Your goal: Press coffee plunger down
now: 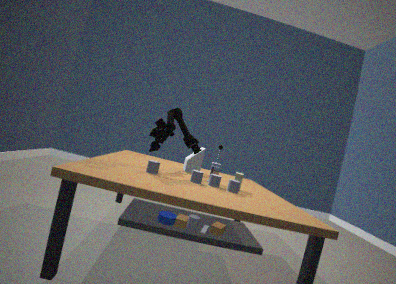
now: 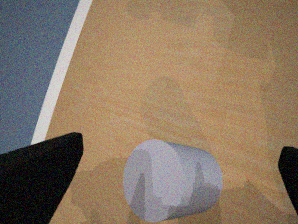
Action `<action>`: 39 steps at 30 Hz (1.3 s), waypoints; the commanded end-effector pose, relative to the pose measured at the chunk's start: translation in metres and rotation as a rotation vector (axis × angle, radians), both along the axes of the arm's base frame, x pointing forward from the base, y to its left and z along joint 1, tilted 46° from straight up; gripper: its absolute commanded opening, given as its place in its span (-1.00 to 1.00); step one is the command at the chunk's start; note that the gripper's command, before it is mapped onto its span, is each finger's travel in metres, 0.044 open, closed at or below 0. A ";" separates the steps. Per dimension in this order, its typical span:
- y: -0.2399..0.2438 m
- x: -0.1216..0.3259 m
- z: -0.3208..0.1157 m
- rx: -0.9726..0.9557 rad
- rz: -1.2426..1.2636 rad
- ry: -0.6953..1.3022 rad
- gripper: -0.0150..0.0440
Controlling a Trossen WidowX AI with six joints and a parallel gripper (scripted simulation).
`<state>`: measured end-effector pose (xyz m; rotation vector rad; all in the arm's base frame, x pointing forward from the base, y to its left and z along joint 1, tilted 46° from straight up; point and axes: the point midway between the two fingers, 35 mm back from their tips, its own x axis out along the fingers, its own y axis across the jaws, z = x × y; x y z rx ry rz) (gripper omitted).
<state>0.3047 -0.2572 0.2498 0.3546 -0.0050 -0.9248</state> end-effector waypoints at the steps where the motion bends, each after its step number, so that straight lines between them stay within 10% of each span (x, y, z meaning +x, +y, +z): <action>1: 0.055 0.034 -0.033 0.026 0.130 0.138 1.00; 23: 0.368 0.000 -0.163 -0.408 0.842 0.869 1.00; 39: 0.416 -0.075 -0.199 -0.814 1.037 1.008 1.00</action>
